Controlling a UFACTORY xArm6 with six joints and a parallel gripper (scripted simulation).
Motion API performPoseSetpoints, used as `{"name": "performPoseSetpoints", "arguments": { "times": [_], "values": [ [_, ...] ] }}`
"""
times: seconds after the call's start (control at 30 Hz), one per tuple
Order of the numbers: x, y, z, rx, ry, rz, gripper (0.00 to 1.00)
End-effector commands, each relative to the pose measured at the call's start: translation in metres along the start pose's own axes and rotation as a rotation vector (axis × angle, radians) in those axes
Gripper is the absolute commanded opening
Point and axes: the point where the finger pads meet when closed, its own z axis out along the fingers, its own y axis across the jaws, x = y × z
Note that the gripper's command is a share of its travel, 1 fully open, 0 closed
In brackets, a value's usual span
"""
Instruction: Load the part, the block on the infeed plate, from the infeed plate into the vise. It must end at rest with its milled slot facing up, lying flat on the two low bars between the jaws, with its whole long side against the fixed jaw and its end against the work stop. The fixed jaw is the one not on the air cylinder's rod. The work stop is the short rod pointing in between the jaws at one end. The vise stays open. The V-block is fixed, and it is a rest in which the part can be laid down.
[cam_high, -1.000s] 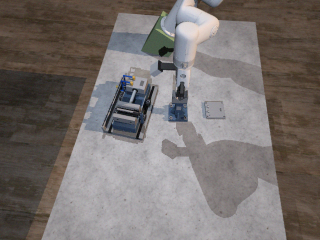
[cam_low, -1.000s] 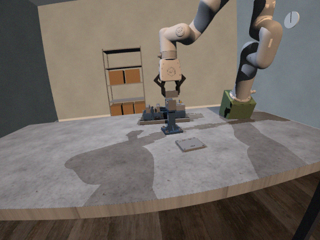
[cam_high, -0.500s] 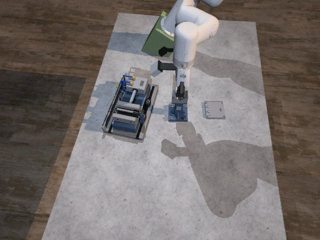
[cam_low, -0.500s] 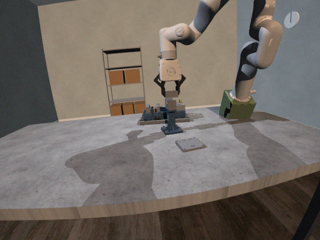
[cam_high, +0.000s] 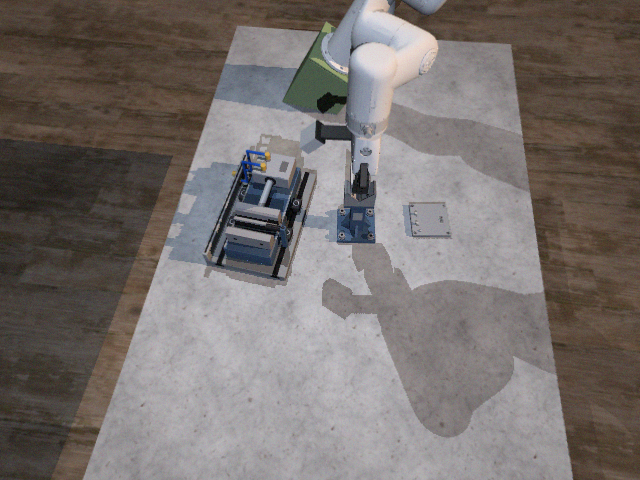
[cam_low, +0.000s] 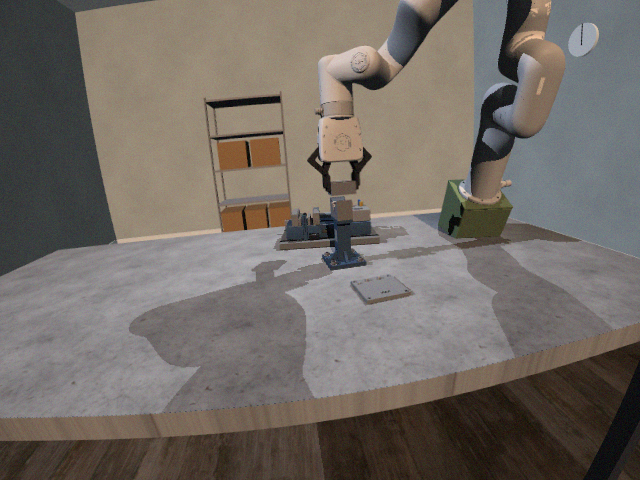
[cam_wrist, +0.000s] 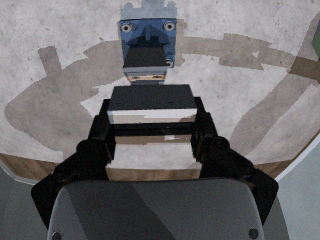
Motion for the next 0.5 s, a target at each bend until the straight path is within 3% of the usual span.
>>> {"name": "performPoseSetpoints", "arguments": {
  "times": [0.0, 0.47],
  "values": [
    [0.0, -0.001, -0.003, 0.004, 0.001, -0.001, 0.0],
    [0.0, -0.001, -0.017, 0.004, 0.001, -0.001, 0.0]
  ]
}}
